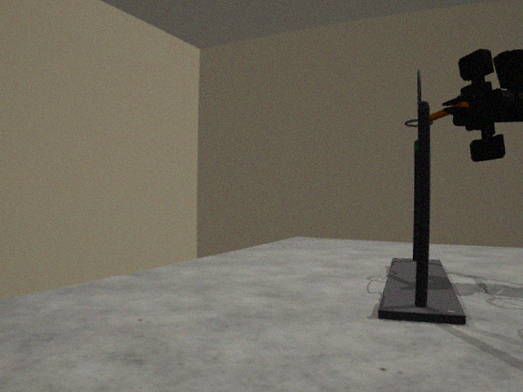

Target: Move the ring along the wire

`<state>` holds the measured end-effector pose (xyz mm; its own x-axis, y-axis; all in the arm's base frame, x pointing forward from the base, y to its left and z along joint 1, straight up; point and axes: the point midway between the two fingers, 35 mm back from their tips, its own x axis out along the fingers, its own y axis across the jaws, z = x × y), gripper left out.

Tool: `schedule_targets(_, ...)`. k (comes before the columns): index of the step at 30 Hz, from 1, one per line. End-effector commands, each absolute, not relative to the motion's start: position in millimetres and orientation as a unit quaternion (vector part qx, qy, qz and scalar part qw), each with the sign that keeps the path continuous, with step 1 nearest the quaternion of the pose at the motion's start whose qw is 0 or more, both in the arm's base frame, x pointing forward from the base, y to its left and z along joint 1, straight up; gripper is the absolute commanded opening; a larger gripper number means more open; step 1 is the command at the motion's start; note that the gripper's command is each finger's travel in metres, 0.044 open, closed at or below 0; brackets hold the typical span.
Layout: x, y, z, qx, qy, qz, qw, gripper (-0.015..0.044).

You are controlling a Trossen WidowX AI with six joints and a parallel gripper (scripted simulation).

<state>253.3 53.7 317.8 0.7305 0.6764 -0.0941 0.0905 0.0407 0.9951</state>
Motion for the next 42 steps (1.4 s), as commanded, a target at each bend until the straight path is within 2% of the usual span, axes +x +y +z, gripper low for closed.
schedule_targets(1,252.6,53.7,326.6,0.661,0.289,0.229,0.654,-0.015)
schedule_targets(18,252.8,51.3,338.8,0.659,0.289,0.227,0.656,-0.015)
schedule_targets(42,253.2,49.7,326.0,0.542,0.306,0.19,0.76,-0.015)
